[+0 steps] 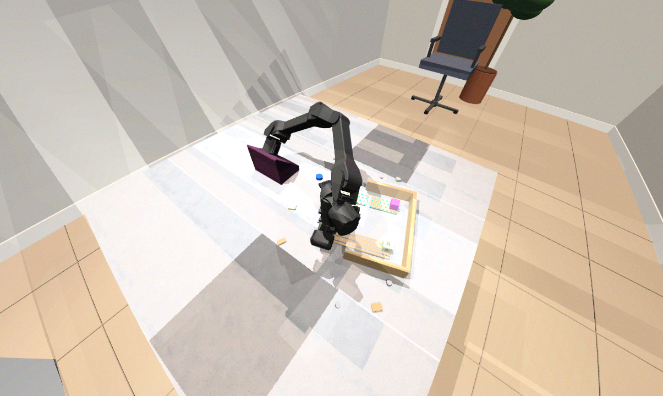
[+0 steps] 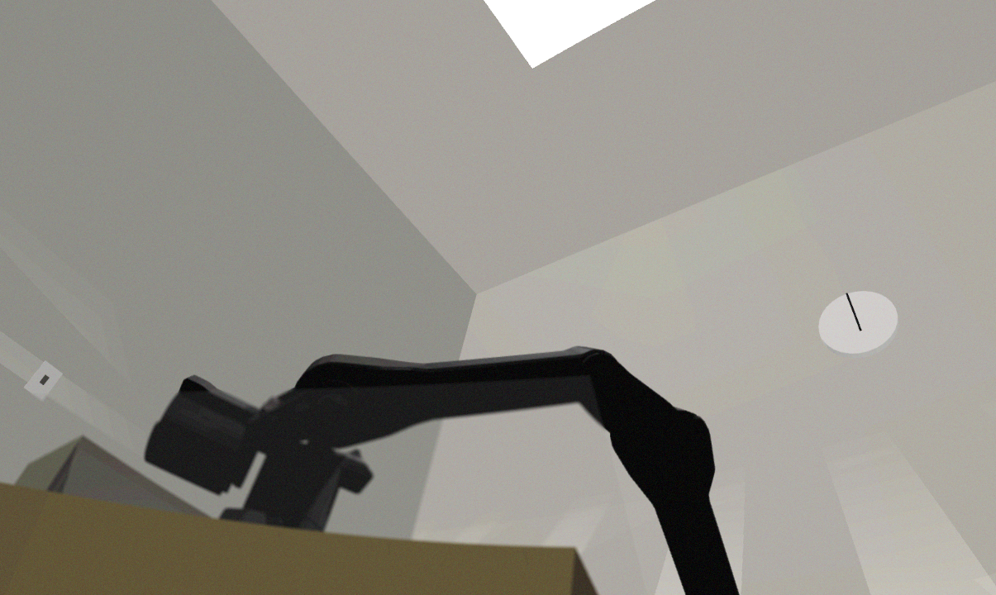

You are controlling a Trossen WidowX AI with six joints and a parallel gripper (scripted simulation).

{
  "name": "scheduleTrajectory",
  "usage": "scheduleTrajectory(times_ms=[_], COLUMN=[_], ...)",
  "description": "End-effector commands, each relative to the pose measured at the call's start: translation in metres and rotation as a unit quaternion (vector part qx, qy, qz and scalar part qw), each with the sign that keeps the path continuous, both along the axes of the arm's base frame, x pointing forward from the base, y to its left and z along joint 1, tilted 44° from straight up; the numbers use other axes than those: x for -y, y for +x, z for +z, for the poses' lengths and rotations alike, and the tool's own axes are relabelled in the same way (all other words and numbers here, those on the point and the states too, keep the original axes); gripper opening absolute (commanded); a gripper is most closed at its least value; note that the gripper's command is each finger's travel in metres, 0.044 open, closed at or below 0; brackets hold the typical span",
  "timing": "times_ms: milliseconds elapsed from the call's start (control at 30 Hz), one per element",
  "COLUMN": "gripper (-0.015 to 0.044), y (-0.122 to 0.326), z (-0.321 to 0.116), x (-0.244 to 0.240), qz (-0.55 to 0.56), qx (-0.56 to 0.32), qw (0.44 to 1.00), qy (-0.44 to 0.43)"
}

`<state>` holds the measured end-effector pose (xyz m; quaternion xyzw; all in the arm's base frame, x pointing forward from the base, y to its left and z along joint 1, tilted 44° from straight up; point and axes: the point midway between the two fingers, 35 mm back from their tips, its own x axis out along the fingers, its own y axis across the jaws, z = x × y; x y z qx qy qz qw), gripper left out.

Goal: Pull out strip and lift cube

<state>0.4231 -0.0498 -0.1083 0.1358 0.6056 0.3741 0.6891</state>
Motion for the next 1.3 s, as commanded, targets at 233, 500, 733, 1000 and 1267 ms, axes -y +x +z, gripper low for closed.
scheduleTrajectory(times_ms=[233,500,733,1000,1267], gripper=[0.0000,0.0000,0.0000,0.0000,0.0000], y=[-0.0013,-0.0011,-0.0009,-0.0007,-0.0004], z=[-0.0014,-0.0020,-0.0026,-0.0032,-0.0039], x=[-0.0020,-0.0025,-0.0029,-0.0033,-0.0038], qz=[-0.002,-0.002,-0.002,-0.002,-0.002], qx=[-0.003,-0.003,-0.003,-0.003,-0.003], qw=[1.000,1.000,1.000,1.000,1.000], qy=[0.003,0.003,0.003,0.003,0.003])
